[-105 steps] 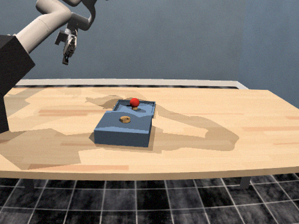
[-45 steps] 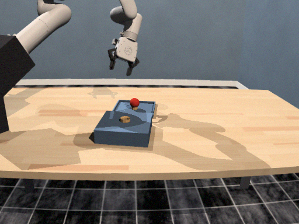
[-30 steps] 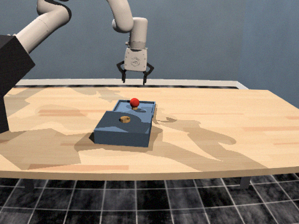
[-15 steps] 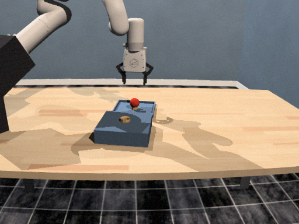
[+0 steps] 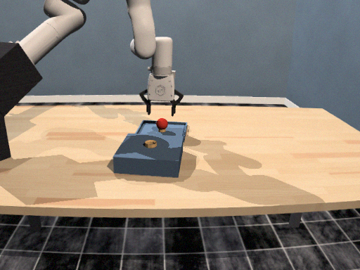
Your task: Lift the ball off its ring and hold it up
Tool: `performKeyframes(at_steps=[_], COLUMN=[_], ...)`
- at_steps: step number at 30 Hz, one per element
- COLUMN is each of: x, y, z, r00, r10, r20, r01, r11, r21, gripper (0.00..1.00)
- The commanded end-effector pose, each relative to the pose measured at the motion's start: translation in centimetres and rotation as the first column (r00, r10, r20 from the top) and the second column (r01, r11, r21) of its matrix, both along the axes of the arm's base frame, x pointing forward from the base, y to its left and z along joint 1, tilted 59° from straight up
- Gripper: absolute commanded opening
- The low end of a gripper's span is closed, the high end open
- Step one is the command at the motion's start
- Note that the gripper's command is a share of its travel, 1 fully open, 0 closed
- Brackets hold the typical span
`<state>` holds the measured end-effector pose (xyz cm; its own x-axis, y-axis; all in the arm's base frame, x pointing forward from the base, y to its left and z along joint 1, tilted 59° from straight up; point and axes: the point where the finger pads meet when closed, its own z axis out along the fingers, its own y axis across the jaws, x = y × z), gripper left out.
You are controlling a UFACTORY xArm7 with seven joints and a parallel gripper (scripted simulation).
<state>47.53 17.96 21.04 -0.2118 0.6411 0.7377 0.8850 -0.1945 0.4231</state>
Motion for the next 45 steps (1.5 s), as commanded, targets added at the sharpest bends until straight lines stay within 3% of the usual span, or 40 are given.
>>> performKeyframes(at_steps=[1, 17, 18, 33, 45], x=[2.1, 2.5, 2.5, 2.3, -0.8], y=[2.5, 3.2, 3.2, 2.9, -2.6], z=[-1.8, -2.3, -2.3, -2.1, 1.8], r00=[1.0, 1.0, 1.0, 1.0, 1.0], r10=[-0.009, -0.009, -0.009, -0.009, -0.009], r20=[0.001, 0.003, 0.003, 0.002, 0.003], r01=[0.009, 0.009, 0.009, 0.009, 0.009], r11=[1.0, 1.0, 1.0, 1.0, 1.0], r21=[0.005, 0.004, 0.004, 0.004, 0.004], gripper=[1.0, 1.0, 0.0, 0.0, 0.0])
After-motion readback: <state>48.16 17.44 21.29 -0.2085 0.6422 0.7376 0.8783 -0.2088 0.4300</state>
